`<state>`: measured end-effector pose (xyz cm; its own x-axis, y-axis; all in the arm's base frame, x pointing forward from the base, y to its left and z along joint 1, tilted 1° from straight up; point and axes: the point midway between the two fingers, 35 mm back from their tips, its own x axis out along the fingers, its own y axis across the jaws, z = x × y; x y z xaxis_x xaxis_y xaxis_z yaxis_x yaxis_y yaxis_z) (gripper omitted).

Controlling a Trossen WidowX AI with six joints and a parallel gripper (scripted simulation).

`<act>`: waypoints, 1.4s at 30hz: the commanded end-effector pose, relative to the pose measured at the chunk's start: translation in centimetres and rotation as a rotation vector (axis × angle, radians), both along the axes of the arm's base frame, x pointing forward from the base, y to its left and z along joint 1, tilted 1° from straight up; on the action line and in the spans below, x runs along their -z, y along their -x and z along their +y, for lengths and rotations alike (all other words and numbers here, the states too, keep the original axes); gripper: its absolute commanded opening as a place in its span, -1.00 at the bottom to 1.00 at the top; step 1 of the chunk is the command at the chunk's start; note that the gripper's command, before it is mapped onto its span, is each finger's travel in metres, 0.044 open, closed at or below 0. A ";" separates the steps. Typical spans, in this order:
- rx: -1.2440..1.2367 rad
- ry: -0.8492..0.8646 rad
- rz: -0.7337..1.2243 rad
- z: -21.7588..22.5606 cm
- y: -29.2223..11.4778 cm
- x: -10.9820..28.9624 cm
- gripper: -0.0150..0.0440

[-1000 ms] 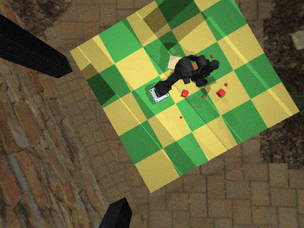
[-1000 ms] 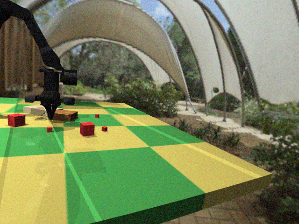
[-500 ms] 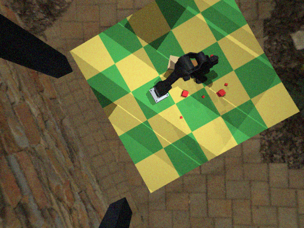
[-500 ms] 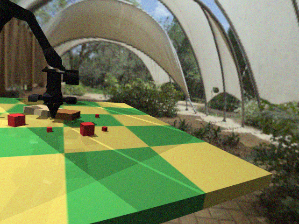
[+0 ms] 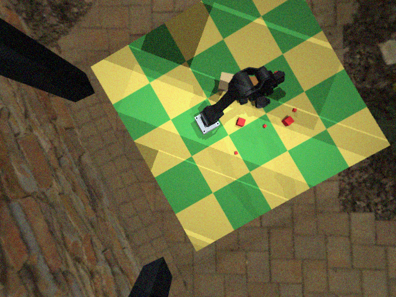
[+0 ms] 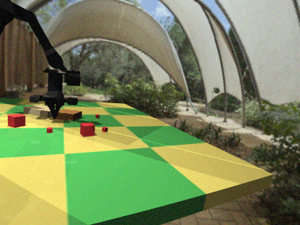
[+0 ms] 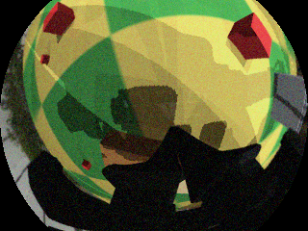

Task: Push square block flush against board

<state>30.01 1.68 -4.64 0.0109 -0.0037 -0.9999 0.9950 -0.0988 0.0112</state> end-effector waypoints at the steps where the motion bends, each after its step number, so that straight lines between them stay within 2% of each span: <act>1: -0.001 -0.003 0.000 -0.7 0.0 0.0 -0.49; 24: -0.001 0.001 0.001 -4.4 0.6 0.0 -0.49; 26: 0.001 0.001 0.004 -3.9 0.5 -1.1 -0.49; 29: -0.001 0.001 0.000 -3.9 0.6 -5.2 -0.49; 36: -0.007 0.001 0.000 -3.9 0.5 -5.5 -0.49; 42: -0.190 0.002 -0.001 -3.6 -1.3 -5.8 -0.49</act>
